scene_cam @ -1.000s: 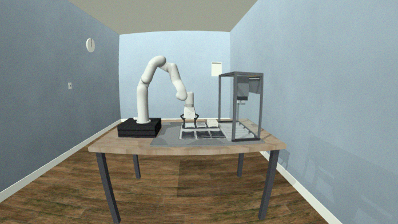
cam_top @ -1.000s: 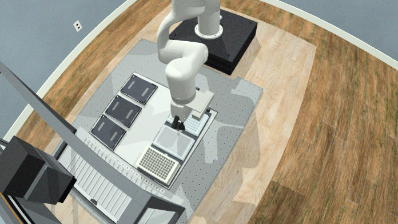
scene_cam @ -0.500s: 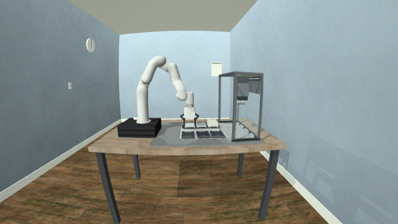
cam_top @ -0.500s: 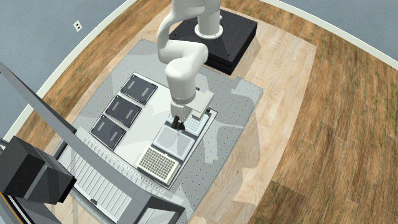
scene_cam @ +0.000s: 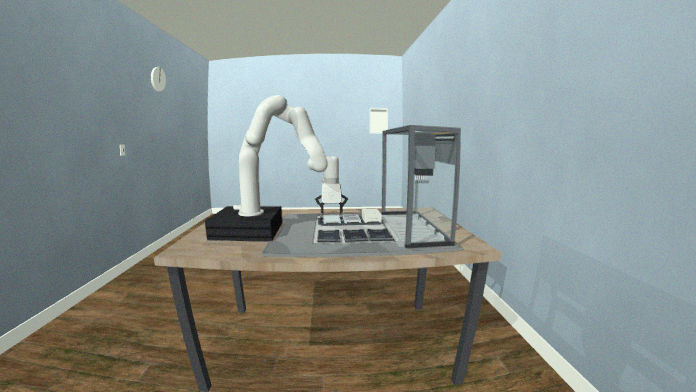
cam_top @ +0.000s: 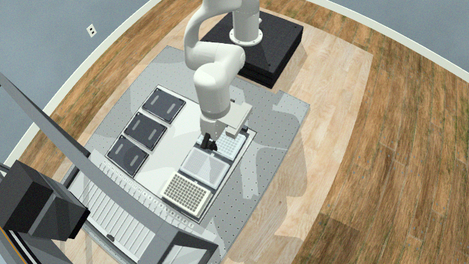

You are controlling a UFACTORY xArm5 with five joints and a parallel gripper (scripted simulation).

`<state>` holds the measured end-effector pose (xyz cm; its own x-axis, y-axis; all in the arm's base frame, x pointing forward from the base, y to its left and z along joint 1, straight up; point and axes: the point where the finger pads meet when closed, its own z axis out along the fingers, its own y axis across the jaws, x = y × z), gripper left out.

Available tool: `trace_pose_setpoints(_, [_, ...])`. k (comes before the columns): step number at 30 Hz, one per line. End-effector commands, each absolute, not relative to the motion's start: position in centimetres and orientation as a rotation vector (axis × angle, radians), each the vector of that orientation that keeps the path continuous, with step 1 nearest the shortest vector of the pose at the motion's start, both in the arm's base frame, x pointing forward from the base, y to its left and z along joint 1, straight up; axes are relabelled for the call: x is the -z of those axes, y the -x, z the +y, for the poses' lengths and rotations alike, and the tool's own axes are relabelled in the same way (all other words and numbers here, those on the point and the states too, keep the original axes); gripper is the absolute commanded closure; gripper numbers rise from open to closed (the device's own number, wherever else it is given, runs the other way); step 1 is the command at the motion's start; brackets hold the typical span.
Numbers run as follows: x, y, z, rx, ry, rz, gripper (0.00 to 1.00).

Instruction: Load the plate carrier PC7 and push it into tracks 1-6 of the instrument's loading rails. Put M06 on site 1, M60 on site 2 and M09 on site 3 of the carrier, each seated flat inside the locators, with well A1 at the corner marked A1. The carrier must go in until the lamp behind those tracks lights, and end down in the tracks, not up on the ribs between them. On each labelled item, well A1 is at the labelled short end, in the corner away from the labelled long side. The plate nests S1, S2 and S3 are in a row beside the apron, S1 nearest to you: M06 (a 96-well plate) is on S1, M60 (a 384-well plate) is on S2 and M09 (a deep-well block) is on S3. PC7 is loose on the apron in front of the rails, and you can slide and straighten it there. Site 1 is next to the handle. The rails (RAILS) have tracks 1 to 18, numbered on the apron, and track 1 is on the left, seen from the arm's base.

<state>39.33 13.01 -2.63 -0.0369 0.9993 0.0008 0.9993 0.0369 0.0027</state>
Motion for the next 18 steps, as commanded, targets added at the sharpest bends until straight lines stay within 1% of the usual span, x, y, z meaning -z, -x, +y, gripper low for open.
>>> trace_pose_setpoints(1, [2.0, -39.4, 13.0, -0.012, -2.182, 2.264, 0.0])
trace_pose_setpoints(18, [-0.5, -39.4, 13.0, -0.012, -2.182, 2.264, 0.0])
